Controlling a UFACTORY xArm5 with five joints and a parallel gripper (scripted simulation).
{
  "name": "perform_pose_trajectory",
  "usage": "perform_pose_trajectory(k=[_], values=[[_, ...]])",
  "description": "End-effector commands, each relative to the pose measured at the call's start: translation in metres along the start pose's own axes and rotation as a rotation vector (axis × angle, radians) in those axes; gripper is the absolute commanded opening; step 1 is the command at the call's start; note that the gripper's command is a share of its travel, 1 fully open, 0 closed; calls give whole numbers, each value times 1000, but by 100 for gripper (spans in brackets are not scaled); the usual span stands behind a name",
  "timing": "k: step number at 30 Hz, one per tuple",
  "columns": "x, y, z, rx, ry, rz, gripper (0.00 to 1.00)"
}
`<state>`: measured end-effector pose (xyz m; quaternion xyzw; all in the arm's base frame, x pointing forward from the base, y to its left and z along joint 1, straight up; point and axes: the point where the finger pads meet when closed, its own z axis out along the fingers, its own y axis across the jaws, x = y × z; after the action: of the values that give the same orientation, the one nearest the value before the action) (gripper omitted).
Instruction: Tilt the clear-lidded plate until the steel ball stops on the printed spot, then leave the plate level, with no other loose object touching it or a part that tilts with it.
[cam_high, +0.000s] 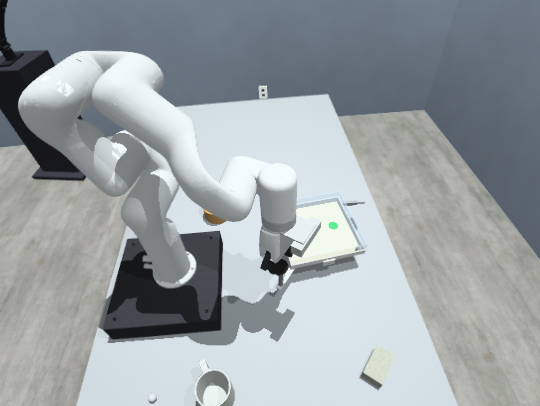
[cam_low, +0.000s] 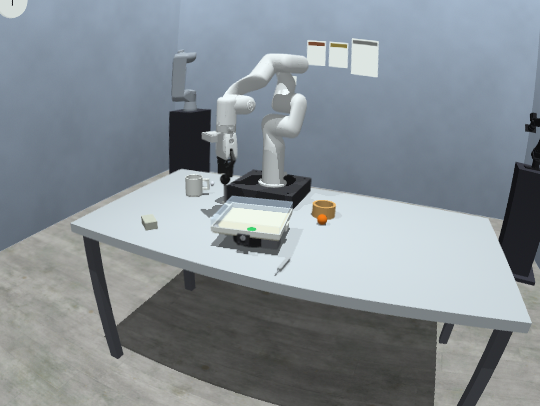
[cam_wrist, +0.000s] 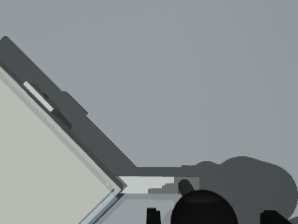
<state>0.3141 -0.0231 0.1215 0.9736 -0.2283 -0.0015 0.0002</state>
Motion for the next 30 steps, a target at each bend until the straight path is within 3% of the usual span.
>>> perform_pose_trajectory(k=[1,30], values=[[1,0,-1,1,3,0,62],[1,0,5,1,3,0,62]])
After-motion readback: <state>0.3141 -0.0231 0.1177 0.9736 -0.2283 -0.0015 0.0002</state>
